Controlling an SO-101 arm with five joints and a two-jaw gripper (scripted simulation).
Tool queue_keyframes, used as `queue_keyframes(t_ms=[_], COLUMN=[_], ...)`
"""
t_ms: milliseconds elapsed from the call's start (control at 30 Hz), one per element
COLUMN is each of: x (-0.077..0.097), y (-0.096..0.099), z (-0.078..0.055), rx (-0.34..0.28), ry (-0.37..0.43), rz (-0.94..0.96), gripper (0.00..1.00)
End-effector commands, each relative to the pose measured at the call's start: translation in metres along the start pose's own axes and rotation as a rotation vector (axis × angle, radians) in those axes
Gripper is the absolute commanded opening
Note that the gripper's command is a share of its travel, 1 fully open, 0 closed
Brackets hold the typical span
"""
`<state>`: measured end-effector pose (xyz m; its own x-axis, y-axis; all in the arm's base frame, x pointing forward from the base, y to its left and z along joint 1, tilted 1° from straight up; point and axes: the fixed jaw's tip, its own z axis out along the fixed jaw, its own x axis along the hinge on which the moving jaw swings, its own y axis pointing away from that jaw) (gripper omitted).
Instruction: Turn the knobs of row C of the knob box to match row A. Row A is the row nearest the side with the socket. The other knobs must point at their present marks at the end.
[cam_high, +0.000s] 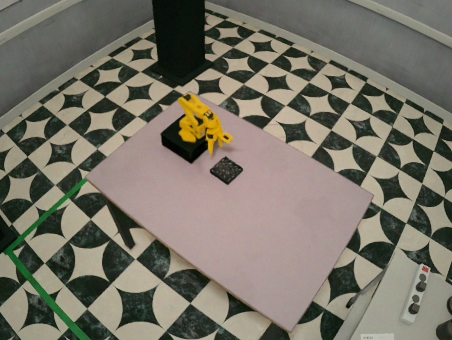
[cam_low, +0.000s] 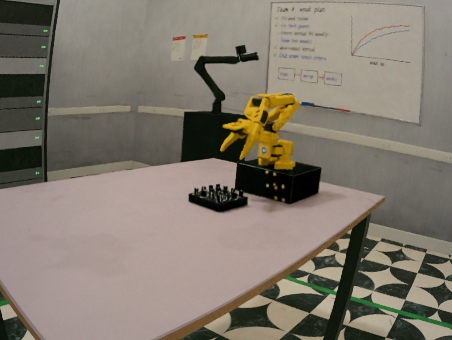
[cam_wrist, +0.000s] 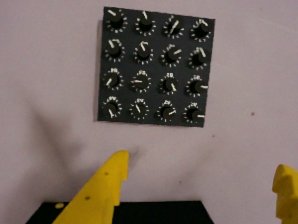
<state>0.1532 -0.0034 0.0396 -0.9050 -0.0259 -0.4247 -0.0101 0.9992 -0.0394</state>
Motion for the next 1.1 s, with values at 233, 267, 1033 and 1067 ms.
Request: queue_keyframes(t_ms=[233,267,1033,1067], x=[0.0008,0.0008,0.0008,0.0009], y=[-0.0032,-0.0033,-0.0033,-0.0033], z=[0.0010,0.0010,0.0011,0.0011], rx=[0.009,0.009,0.009,0.009], ry=[-0.004,-0.004,-0.005,-0.005], rz=[0.067,0.068,0.068,0.069], gripper=[0.40,0.40,0.40,0.40])
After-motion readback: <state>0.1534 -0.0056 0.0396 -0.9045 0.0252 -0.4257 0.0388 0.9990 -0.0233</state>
